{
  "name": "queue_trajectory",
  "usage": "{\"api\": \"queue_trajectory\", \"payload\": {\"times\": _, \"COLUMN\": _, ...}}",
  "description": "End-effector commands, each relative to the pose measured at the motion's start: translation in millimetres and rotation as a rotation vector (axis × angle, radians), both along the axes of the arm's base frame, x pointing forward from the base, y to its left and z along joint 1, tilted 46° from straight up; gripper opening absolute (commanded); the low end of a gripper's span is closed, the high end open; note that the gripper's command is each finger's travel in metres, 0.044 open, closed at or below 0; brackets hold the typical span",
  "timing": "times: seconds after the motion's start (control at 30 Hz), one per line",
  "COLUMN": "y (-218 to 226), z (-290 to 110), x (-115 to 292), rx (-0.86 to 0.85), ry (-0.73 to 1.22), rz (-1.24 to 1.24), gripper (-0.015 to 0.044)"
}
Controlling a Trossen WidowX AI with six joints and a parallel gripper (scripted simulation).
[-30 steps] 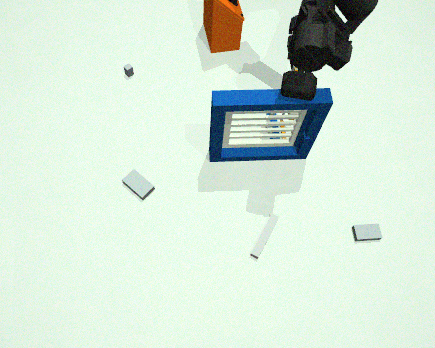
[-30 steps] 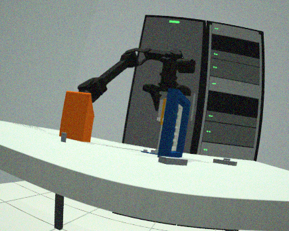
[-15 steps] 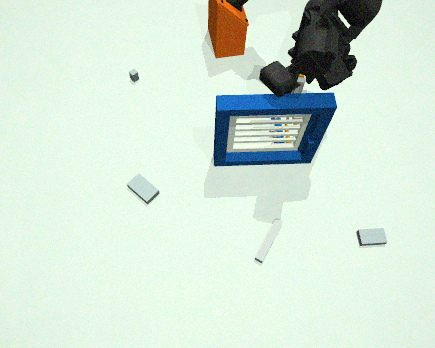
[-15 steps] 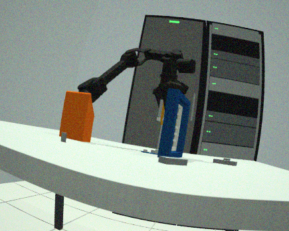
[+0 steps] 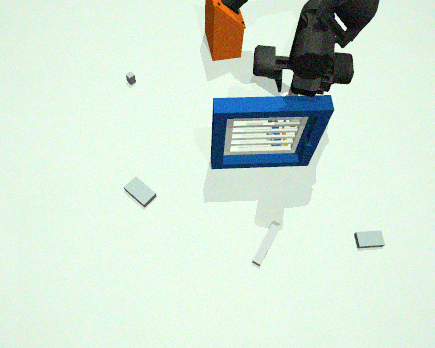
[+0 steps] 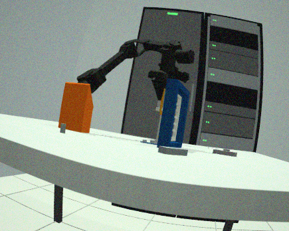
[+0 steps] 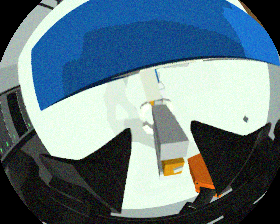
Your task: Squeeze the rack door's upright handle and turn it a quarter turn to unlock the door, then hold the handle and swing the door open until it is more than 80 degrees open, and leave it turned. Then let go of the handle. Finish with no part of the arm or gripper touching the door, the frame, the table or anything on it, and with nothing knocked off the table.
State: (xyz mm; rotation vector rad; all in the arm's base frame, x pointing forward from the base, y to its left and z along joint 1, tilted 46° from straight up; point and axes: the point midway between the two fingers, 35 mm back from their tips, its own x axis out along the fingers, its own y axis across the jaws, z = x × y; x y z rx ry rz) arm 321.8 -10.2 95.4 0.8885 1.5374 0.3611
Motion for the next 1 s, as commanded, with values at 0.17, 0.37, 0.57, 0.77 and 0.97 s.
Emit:
{"api": "queue_trajectory", "payload": {"times": 0.17, "y": 0.4, "z": -0.7, "x": 0.0, "rx": 0.024, "ry": 0.308, "rz": -0.304, "gripper": 0.0286}}
{"api": "queue_trajectory", "payload": {"times": 0.37, "y": 0.4, "z": -0.7, "x": 0.0, "rx": 0.042, "ry": 0.519, "rz": -0.513, "gripper": 0.0286}}
{"api": "queue_trajectory", "payload": {"times": 0.57, "y": 0.4, "z": -0.7, "x": 0.0, "rx": 0.059, "ry": 0.729, "rz": -0.722, "gripper": 0.0286}}
{"api": "queue_trajectory", "payload": {"times": 0.77, "y": 0.4, "z": -0.7, "x": 0.0, "rx": 0.076, "ry": 0.940, "rz": -0.931, "gripper": 0.0286}}
{"api": "queue_trajectory", "payload": {"times": 0.97, "y": 0.4, "z": -0.7, "x": 0.0, "rx": 0.092, "ry": 1.127, "rz": -1.116, "gripper": 0.0286}}
